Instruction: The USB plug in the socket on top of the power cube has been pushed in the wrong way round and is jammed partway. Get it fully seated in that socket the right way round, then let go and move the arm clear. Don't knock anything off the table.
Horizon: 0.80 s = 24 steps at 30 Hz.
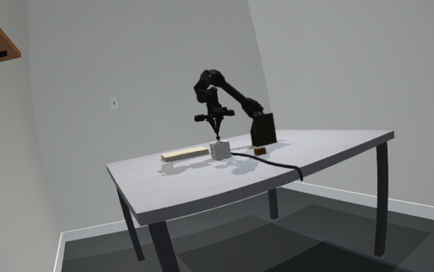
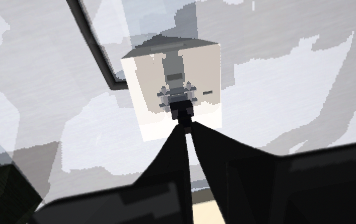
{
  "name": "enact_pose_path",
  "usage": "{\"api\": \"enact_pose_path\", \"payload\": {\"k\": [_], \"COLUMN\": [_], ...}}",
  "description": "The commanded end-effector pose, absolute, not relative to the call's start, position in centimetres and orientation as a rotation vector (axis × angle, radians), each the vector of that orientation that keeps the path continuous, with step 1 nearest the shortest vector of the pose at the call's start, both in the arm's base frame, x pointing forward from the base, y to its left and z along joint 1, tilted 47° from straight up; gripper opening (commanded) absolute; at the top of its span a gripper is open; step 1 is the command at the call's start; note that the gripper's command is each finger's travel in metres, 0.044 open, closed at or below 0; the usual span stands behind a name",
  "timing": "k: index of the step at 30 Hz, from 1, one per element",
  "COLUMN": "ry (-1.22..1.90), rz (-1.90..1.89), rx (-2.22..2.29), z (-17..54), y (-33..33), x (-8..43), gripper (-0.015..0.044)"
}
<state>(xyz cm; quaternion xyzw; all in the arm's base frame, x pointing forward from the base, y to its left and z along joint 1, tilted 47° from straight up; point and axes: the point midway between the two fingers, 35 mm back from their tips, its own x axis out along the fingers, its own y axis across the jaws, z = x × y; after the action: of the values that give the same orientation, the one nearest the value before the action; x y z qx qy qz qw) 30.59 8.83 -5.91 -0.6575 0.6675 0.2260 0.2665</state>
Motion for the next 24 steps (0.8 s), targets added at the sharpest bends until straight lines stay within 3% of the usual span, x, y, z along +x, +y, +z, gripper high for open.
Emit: {"api": "enact_pose_path", "payload": {"k": [1,24], "ry": [1.804,1.804], "rz": [0.61,0.61], "rx": [-1.78,-1.78], "z": [-5.99,-6.18], "y": [8.7,8.49], "x": [30.58,30.58], "gripper": [0.0,0.0]}}
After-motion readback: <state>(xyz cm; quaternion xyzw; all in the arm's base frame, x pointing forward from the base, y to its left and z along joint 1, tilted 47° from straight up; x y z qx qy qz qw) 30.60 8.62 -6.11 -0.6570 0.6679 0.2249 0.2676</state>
